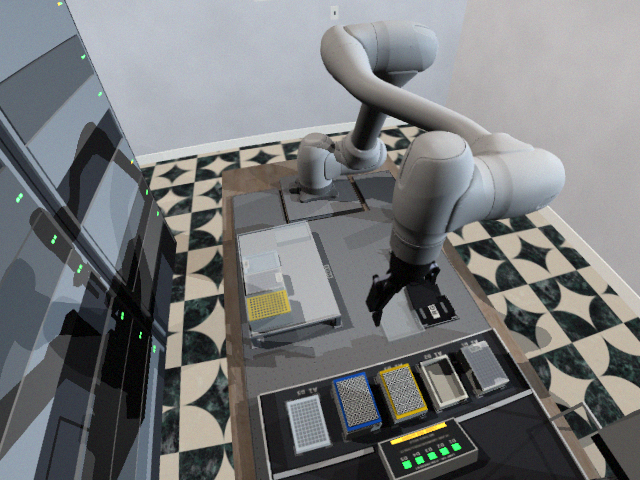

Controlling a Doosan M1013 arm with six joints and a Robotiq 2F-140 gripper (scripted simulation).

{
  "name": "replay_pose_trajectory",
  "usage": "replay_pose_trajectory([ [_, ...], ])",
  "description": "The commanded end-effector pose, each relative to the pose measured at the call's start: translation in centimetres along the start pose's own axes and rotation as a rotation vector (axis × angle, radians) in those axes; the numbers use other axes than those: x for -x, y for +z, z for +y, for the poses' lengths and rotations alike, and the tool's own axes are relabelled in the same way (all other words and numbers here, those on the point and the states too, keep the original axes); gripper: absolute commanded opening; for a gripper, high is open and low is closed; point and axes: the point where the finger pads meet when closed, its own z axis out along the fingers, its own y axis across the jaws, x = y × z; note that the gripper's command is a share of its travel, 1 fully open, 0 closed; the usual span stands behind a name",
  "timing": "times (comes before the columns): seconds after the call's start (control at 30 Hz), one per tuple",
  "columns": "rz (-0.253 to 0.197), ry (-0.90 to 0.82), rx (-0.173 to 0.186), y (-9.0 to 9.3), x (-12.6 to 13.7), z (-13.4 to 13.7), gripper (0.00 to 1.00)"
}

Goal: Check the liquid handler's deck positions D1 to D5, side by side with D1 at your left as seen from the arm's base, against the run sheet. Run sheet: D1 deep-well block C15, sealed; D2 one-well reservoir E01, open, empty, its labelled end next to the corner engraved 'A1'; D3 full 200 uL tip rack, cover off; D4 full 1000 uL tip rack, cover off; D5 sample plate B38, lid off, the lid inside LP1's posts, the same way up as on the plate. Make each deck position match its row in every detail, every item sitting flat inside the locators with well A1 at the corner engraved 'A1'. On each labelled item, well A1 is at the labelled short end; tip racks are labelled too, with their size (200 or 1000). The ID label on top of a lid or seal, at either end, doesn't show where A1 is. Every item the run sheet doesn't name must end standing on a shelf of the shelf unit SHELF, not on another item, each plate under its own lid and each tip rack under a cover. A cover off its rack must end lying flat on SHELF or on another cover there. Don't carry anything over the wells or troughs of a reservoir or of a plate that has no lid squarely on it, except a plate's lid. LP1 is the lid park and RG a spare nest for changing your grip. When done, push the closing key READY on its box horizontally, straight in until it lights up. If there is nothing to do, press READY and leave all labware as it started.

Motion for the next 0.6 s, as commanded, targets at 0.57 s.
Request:
replay_pose_trajectory([
  [0.57, 0.004, 0.140, -0.001, -0.1, 3.9, -0.1, 0.10],
])
